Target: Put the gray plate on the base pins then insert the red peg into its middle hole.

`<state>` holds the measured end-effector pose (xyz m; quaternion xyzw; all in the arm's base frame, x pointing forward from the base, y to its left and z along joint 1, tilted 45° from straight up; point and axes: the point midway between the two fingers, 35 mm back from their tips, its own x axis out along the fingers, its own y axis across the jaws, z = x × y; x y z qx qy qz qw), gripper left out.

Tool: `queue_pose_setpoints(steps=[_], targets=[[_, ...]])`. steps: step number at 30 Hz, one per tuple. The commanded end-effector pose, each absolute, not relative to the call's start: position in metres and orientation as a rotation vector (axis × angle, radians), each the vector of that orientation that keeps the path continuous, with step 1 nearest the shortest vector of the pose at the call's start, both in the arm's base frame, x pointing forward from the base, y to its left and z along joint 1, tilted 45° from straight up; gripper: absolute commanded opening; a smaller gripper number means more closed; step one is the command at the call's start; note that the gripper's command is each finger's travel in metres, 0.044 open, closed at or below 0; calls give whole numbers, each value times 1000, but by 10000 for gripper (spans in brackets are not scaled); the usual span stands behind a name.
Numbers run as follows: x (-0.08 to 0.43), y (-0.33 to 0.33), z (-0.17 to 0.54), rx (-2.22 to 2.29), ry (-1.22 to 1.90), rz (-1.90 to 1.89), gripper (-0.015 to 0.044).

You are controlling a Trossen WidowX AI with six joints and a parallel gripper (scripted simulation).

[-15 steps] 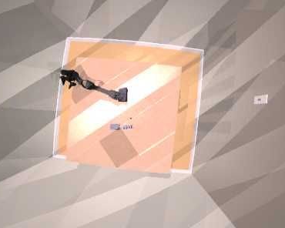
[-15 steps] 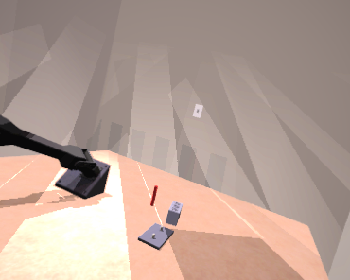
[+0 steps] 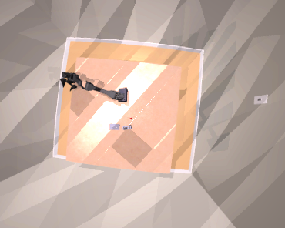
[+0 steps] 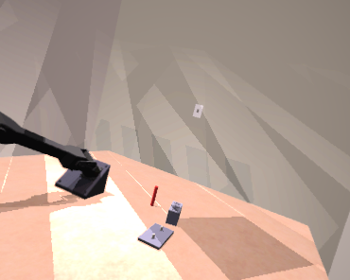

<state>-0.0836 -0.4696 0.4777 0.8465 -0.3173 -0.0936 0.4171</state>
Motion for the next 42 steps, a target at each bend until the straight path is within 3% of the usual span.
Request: queue_pose_setpoints(steps=[1, 26, 42], targets=[[-52, -469, 490, 2029, -792, -229, 440], [172, -458, 484, 1636, -536, -188, 440], [352, -391, 403, 1836, -288, -236, 440]])
